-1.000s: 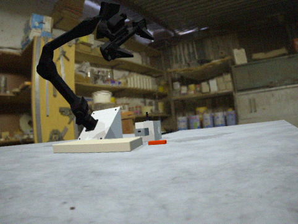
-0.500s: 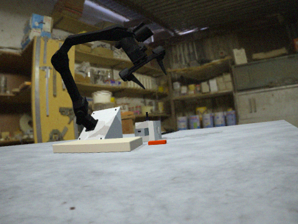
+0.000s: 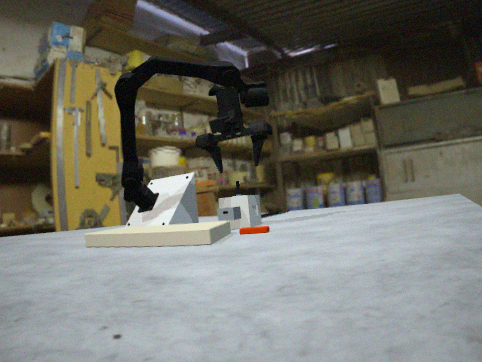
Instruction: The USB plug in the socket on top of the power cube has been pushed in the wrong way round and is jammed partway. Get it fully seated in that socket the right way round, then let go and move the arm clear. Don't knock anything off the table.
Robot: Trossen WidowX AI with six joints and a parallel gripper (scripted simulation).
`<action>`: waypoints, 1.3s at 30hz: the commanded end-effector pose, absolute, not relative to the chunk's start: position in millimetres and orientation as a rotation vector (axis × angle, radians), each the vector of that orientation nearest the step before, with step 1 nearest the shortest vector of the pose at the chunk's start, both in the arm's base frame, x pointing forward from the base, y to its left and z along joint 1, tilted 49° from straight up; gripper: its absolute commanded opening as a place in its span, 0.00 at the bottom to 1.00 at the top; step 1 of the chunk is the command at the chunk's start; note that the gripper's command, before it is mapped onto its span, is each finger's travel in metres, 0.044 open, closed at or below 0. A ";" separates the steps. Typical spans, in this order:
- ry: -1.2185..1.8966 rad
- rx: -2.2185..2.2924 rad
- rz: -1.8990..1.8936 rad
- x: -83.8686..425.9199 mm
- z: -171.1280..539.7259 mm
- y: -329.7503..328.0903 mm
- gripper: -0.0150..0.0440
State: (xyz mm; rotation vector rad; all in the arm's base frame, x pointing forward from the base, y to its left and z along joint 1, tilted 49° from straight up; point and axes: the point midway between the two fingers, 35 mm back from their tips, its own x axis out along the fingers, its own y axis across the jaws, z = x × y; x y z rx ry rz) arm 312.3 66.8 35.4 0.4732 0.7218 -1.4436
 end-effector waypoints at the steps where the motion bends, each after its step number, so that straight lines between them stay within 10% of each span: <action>1: 0.691 0.470 -1.513 302.6 26.0 68.9 1.00; 39: 0.689 0.469 -1.513 301.0 7.0 46.5 1.00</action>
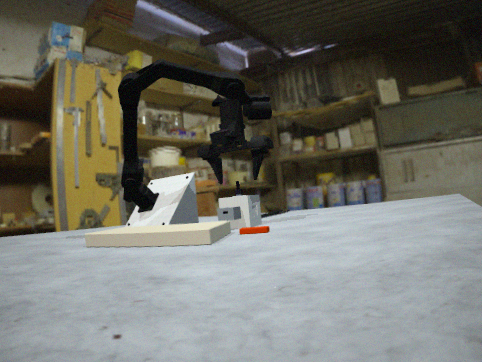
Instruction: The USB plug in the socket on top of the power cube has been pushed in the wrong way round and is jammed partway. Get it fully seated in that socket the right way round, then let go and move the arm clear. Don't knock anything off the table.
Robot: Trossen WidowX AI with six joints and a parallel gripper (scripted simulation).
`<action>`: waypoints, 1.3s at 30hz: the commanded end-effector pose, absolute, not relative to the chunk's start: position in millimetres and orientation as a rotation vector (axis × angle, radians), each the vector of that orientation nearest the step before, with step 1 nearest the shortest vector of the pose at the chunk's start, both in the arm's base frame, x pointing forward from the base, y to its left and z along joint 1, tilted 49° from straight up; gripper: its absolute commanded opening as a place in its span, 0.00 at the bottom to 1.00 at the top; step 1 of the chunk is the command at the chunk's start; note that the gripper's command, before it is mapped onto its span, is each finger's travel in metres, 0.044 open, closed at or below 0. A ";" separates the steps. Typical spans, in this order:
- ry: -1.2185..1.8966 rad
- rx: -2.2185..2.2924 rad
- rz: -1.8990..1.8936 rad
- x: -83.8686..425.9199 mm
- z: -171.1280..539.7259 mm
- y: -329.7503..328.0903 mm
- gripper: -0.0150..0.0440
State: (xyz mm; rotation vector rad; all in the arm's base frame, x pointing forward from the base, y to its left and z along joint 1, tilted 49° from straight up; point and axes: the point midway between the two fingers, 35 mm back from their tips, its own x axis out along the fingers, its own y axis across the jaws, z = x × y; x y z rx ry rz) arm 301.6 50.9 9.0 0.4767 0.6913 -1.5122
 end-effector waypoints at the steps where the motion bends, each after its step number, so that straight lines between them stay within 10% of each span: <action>1: 0.689 0.469 -1.513 300.9 6.7 46.1 1.00; 5: 0.689 0.469 -1.513 300.9 6.6 46.0 1.00; 22: 0.691 0.476 -1.514 301.2 7.1 48.2 0.25; 39: 0.691 0.476 -1.514 301.2 7.1 48.2 0.25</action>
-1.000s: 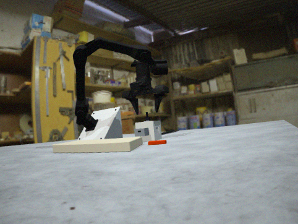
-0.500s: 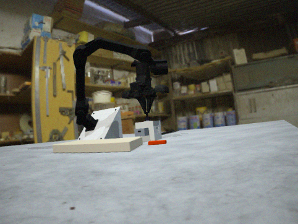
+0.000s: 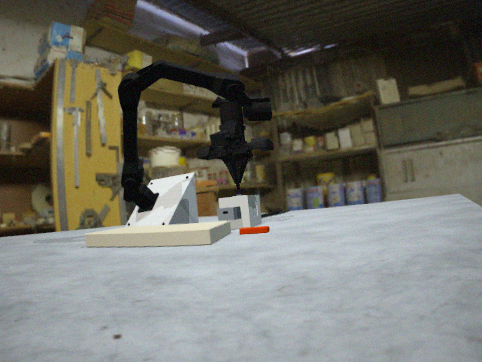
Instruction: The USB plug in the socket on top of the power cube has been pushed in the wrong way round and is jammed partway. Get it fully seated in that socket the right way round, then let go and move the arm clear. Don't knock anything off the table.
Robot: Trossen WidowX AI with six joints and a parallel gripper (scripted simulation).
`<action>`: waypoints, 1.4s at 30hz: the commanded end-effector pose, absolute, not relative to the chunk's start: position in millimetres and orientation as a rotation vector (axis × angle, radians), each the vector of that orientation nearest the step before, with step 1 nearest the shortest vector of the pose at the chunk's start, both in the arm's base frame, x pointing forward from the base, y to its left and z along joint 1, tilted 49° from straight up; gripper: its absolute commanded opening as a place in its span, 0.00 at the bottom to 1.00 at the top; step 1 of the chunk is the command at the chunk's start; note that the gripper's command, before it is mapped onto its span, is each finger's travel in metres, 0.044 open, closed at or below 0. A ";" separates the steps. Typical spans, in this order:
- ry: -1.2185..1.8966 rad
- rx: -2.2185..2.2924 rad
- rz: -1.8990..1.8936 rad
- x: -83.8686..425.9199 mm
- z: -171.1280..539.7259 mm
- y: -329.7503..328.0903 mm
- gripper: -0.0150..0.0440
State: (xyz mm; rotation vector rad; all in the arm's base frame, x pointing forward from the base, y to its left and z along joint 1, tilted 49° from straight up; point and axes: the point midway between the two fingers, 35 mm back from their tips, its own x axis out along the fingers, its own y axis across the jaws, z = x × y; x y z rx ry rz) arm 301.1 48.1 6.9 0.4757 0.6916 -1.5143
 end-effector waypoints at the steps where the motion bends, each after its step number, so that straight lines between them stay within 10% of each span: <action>1: 0.692 0.476 -1.514 301.1 6.9 48.1 0.25; 42: 0.693 0.476 -1.514 303.0 24.9 68.2 0.25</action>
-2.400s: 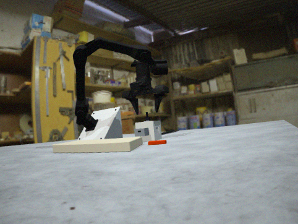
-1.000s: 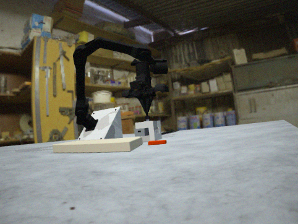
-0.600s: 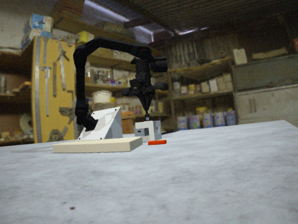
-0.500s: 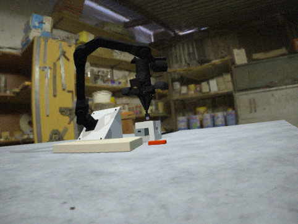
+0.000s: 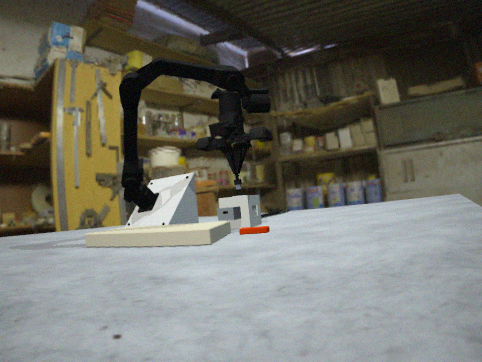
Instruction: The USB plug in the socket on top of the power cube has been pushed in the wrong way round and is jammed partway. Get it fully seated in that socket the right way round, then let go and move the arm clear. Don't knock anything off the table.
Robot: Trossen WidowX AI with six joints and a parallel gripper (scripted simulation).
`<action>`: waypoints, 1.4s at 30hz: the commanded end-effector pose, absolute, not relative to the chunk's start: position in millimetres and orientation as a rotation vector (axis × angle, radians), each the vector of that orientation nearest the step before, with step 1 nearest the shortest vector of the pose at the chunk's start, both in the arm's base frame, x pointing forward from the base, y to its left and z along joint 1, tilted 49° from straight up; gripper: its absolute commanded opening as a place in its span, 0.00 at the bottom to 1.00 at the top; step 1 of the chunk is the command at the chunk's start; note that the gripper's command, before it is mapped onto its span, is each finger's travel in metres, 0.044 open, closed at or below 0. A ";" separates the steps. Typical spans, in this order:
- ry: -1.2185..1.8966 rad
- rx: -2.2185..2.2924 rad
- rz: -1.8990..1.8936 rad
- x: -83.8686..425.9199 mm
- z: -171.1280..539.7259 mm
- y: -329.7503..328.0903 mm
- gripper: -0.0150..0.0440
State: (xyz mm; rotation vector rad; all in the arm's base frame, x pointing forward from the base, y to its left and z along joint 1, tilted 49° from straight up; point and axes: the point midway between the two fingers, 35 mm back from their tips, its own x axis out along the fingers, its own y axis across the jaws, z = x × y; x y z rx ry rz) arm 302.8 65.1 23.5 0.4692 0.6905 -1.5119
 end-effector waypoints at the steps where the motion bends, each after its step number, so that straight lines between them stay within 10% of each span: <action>1: 0.693 0.476 -1.514 303.0 25.3 68.7 0.25; 42: 1.254 -0.200 -1.064 303.0 25.8 67.6 0.25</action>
